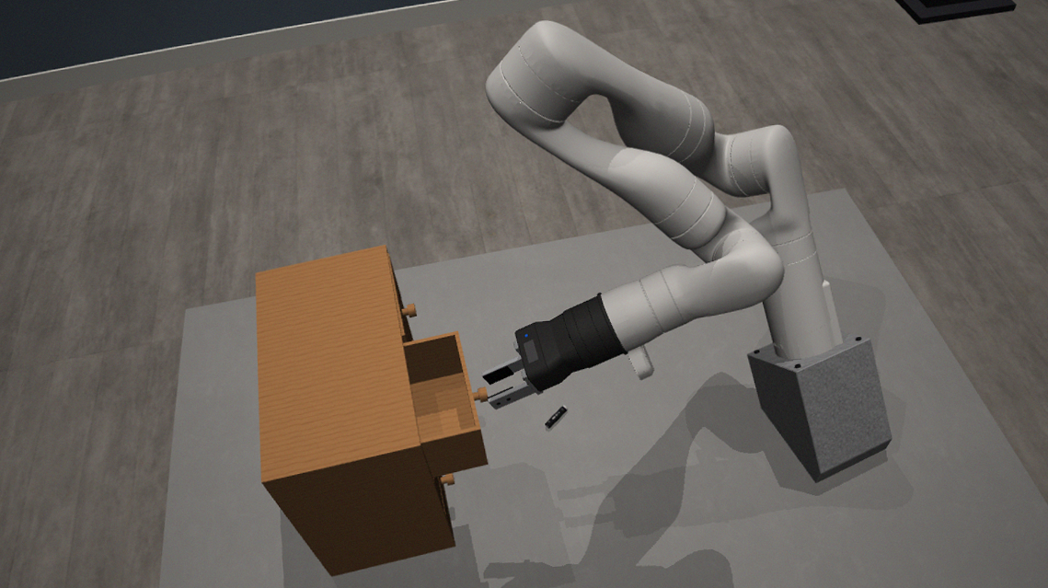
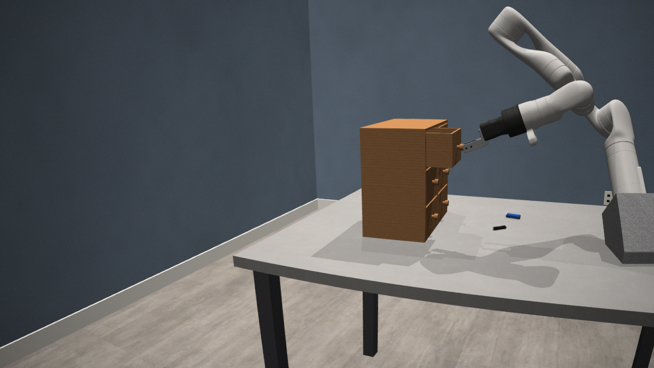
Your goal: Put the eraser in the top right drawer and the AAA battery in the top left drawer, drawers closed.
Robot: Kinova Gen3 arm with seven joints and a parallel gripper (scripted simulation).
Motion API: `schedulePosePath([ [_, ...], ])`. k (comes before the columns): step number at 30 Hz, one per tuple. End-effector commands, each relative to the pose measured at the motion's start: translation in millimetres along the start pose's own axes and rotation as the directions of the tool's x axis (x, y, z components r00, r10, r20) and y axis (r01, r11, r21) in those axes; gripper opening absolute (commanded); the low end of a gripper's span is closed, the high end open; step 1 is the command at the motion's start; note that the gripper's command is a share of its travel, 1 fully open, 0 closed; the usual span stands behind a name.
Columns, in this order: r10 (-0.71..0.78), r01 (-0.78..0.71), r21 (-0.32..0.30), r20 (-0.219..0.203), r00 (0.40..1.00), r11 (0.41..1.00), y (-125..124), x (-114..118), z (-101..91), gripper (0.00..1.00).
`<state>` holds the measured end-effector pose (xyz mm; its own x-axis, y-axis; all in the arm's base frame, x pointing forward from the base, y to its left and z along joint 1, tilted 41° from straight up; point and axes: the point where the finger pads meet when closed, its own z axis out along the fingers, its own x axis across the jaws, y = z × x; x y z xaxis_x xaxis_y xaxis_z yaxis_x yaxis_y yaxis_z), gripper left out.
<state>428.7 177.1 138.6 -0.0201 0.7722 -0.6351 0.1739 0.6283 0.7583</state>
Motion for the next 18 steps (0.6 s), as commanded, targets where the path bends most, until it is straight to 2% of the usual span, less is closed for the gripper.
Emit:
schedulePosePath([
  [1, -0.009, 0.009, -0.004, -0.014, 1.000, 1.000, -3, 5, -11.2, 0.67],
  [8, -0.009, 0.009, -0.004, -0.014, 1.000, 1.000, -11, 5, -31.4, 0.67],
  [18, -0.009, 0.009, -0.004, -0.014, 1.000, 1.000, -11, 5, -34.6, 0.67],
])
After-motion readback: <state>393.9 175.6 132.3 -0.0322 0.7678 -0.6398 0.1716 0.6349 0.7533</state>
